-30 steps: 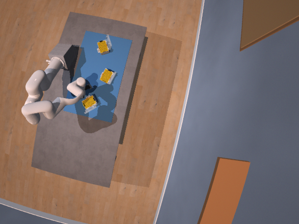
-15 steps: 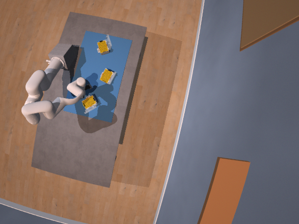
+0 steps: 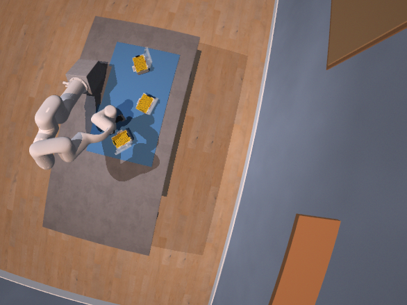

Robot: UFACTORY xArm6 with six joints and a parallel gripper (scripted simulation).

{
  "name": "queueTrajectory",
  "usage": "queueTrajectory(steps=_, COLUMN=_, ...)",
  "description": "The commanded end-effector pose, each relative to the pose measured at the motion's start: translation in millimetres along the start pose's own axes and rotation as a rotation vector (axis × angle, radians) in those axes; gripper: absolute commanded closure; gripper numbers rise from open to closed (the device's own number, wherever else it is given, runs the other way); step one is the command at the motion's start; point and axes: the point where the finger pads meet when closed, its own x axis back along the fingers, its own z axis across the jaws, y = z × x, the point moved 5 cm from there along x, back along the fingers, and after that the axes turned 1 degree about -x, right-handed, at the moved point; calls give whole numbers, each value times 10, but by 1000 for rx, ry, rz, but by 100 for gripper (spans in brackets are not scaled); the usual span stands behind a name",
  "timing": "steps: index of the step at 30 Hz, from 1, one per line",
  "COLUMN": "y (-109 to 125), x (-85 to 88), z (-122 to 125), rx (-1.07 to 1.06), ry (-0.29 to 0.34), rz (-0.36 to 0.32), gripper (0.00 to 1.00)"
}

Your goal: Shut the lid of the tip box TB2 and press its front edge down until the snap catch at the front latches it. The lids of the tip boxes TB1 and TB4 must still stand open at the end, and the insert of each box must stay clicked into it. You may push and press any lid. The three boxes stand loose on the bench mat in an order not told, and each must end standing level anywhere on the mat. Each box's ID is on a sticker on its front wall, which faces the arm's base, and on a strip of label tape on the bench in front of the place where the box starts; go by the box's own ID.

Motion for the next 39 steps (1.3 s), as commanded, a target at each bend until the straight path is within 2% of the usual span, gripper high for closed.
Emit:
queueTrajectory(steps=1, y=-1, x=4, z=5, rx=-1, ry=1, rz=1, gripper=100)
queueTrajectory(steps=10, y=-1, x=4, z=5, rx=-1, ry=1, rz=1, gripper=100)
queueTrajectory(steps=22, y=299, x=524, z=10, rx=-1, ry=0, rz=1, gripper=100)
queueTrajectory(steps=24, y=299, x=524, z=10, rx=-1, ry=0, rz=1, gripper=100)
queueTrajectory(steps=39, y=674, x=1174, z=17, rx=-1, ry=0, rz=2, gripper=100)
